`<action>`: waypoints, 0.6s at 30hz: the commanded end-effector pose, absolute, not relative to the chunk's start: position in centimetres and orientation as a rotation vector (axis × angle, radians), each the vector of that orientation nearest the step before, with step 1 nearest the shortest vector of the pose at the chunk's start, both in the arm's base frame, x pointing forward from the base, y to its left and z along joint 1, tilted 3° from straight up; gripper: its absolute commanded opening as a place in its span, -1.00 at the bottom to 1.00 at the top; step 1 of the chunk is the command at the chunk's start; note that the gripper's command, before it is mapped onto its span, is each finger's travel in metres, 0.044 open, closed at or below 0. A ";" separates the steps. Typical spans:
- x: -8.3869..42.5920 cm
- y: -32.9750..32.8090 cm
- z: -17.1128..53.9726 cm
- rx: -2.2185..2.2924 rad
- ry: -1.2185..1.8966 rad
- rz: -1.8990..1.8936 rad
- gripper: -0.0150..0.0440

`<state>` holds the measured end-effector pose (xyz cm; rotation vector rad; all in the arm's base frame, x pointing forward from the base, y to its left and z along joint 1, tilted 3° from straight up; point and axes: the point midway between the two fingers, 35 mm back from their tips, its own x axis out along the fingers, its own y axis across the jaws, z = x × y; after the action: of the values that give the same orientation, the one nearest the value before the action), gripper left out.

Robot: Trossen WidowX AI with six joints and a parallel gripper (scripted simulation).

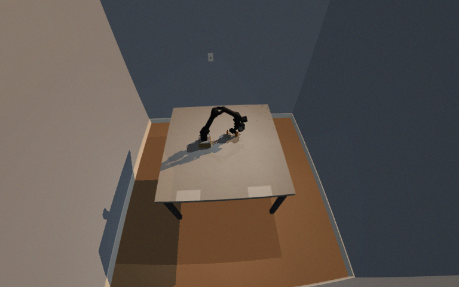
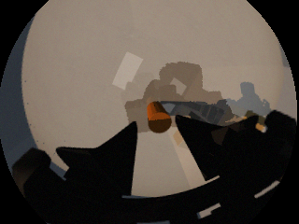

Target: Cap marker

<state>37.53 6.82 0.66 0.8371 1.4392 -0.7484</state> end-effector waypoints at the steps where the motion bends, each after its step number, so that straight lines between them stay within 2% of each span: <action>1: 37.3 6.8 -0.2 0.836 1.443 -0.759 0.35; 17: 37.1 6.9 -2.5 0.836 1.443 -0.759 0.35; 18: 37.1 6.9 -2.5 0.836 1.443 -0.759 0.26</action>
<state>37.37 6.98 -2.10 0.8364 1.4408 -0.7496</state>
